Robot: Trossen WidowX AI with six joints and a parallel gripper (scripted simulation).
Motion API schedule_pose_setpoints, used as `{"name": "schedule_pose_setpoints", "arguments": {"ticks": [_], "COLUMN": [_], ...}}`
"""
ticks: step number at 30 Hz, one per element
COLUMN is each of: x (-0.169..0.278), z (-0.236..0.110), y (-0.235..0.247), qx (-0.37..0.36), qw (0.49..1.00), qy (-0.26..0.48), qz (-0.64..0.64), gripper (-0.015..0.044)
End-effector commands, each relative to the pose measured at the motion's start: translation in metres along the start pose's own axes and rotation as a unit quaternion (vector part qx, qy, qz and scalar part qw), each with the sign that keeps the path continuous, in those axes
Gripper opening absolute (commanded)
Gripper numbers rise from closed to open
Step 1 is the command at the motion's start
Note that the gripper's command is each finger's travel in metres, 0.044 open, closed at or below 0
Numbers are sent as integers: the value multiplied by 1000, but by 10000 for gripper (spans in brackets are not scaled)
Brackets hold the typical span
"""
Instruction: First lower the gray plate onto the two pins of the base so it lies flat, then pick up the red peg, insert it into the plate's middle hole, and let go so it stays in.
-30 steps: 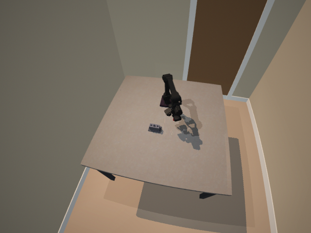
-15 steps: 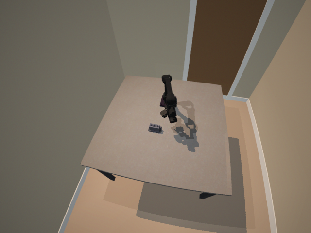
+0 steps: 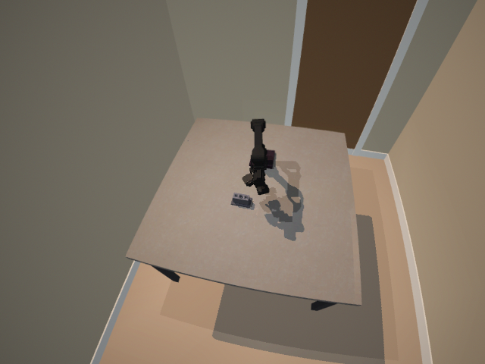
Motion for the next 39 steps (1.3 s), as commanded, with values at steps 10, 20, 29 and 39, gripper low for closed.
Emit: {"name": "schedule_pose_setpoints", "arguments": {"ticks": [10, 20, 29, 39], "x": [-37, -68, -97, -106], "z": [-2, -2, -3, -3], "y": [8, 11, 13, 11], "qx": [1, 2, 4, 5], "qw": [1000, 1000, 1000, 1000], "qy": [-5, -9, -12, -13], "qz": [-5, -7, -9, -9], "gripper": [0, 0, 0, 0]}}
Point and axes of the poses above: the point midway between the two fingers, 35 mm back from their tips, its own z axis out along the fingers, its own y axis across the jaws, x = y × z, the point moved 10 cm from there along -z, back along the fingers, and after that the axes turned 12 degrees about z, right-handed, at the moved point
